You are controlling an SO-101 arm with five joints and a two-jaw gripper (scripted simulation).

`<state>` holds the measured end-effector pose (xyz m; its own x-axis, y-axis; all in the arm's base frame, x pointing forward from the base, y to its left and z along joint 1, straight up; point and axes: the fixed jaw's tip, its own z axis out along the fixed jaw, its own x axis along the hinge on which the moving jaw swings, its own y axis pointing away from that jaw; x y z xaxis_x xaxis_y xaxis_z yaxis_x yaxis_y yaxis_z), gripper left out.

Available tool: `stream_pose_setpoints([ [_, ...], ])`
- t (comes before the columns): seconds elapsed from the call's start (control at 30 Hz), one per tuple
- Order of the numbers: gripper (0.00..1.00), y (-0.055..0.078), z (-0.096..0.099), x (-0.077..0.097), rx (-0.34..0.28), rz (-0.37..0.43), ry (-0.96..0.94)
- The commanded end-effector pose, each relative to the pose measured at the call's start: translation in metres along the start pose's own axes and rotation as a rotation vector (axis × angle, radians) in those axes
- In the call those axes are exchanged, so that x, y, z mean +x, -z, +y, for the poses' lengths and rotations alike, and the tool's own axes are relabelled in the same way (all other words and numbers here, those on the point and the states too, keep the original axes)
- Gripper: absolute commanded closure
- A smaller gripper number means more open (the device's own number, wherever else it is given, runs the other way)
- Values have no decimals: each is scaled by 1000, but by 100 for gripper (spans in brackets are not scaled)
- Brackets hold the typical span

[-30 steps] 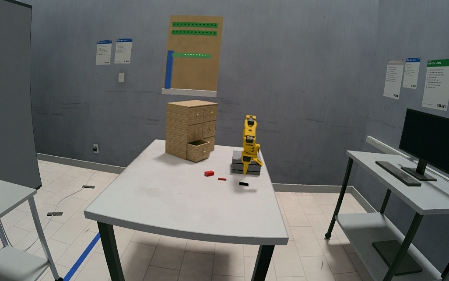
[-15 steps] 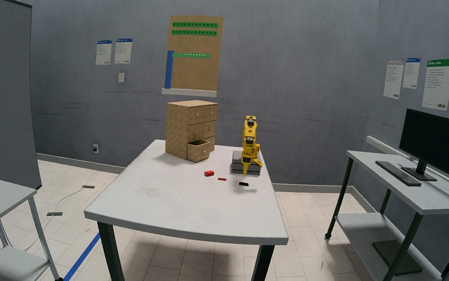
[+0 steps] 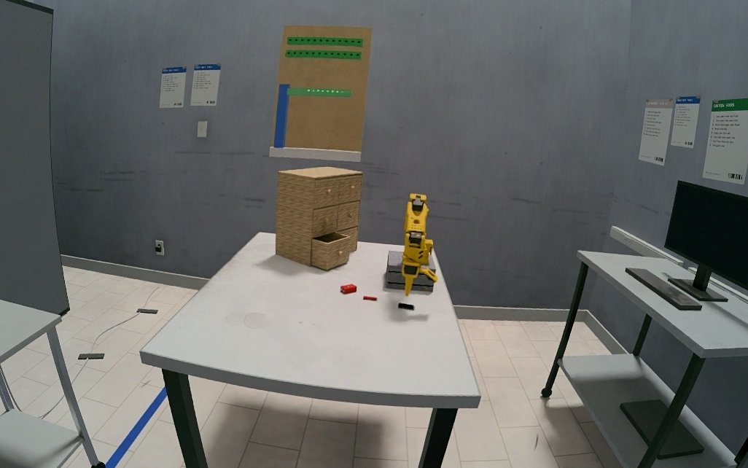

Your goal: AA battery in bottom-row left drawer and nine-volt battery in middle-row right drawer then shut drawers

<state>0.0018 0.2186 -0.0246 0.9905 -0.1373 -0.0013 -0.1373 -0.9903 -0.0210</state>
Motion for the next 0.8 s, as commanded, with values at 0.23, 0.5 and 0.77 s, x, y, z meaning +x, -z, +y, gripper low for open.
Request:
stream_pose_setpoints([
  [0.23, 79, -7, 6, -2, -20, 1, 19],
  [0.5, 79, -9, 7, -2, -20, 1, 19],
  [0.77, 79, -10, 8, -2, -20, 1, 19],
])
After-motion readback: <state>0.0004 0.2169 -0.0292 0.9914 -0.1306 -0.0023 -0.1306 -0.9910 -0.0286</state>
